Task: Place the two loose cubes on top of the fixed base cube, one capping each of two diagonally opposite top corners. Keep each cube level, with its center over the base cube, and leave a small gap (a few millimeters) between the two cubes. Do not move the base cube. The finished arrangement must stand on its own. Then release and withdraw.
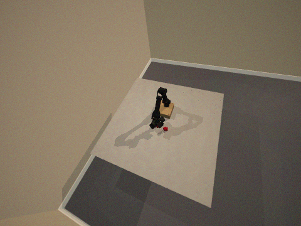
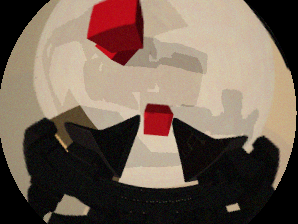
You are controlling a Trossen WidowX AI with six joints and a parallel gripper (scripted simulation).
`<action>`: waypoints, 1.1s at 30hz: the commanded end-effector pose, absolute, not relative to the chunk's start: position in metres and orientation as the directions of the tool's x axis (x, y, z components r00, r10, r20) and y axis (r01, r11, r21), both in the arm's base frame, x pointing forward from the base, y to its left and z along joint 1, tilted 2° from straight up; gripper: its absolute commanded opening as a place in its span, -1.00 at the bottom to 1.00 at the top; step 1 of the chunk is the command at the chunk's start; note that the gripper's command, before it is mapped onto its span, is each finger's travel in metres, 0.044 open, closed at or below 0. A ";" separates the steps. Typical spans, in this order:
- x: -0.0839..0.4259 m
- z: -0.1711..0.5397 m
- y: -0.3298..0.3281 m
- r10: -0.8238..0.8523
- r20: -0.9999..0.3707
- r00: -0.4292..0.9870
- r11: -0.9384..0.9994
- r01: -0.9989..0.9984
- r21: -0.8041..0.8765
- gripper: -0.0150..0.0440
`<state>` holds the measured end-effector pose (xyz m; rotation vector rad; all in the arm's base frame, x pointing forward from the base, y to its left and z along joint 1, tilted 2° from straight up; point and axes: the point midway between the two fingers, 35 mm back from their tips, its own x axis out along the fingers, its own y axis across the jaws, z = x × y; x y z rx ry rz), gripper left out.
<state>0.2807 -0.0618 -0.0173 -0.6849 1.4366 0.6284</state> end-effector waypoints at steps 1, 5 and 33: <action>0.281 -0.018 -0.062 -0.017 -0.999 0.046 0.661 -0.749 -0.045 -0.04; 0.281 -0.018 -0.062 -0.017 -0.999 0.046 0.661 -0.749 -0.045 -0.14; 0.287 0.043 -0.062 -0.024 -0.998 0.059 0.670 -0.740 -0.060 -0.14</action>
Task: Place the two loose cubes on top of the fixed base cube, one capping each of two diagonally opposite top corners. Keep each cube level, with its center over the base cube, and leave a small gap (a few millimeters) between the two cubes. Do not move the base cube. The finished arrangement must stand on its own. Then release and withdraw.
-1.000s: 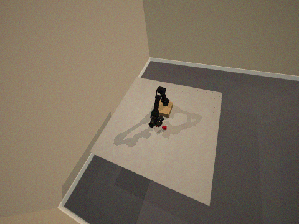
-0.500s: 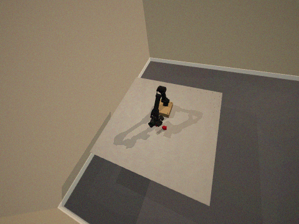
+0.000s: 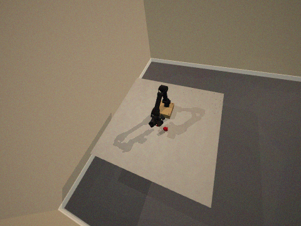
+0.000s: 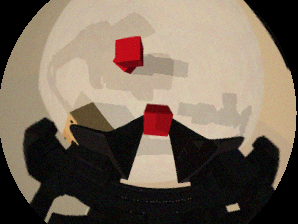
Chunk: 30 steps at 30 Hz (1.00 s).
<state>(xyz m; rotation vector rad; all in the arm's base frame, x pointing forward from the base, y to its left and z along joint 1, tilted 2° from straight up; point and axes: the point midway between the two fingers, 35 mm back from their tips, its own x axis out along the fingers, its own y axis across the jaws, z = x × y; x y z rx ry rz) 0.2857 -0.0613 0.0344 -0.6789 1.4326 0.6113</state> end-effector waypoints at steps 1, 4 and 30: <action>0.286 0.045 -0.062 -0.024 -0.998 0.059 0.670 -0.740 -0.060 -0.14; 0.285 0.053 -0.061 -0.023 -0.998 0.057 0.668 -0.742 -0.057 -0.14; 0.280 0.090 -0.043 -0.017 -0.999 0.047 0.796 -0.603 -0.041 -0.14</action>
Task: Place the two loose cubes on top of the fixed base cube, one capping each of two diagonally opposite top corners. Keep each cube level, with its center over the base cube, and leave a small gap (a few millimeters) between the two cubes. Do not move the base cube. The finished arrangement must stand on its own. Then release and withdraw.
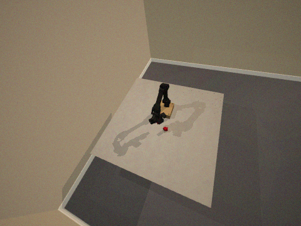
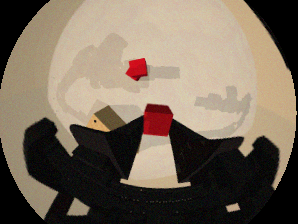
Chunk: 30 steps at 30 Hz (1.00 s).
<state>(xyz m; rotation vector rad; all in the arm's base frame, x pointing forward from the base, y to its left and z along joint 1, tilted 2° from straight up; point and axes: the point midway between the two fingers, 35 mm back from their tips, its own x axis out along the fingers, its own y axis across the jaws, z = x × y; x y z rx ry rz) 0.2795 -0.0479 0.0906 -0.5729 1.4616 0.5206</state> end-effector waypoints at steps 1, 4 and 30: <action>0.281 0.090 -0.041 -0.016 -0.999 0.047 0.812 -0.582 -0.041 -0.14; 0.282 0.089 -0.034 -0.016 -0.999 0.047 0.856 -0.515 -0.038 -0.14; 0.286 0.083 0.025 -0.013 -0.999 0.049 0.989 0.151 -0.005 -0.14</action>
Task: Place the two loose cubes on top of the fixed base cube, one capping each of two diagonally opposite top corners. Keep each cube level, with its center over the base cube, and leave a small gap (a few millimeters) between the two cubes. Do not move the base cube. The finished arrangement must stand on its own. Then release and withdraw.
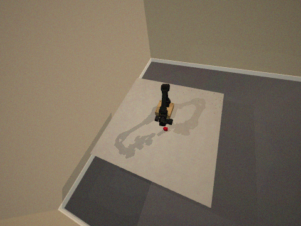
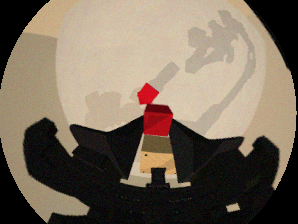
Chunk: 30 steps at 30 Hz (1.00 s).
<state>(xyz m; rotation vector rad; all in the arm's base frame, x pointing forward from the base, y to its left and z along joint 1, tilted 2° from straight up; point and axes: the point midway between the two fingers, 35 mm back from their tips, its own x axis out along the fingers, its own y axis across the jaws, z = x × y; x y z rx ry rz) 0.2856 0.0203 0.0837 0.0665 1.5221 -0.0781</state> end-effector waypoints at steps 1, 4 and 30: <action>0.286 0.083 0.027 -0.012 -0.999 0.049 0.984 0.177 -0.004 -0.14; 0.286 0.082 0.033 -0.011 -0.999 0.049 0.967 0.257 0.001 -0.14; 0.283 0.051 0.060 0.023 -0.999 0.033 0.788 0.614 0.038 -0.14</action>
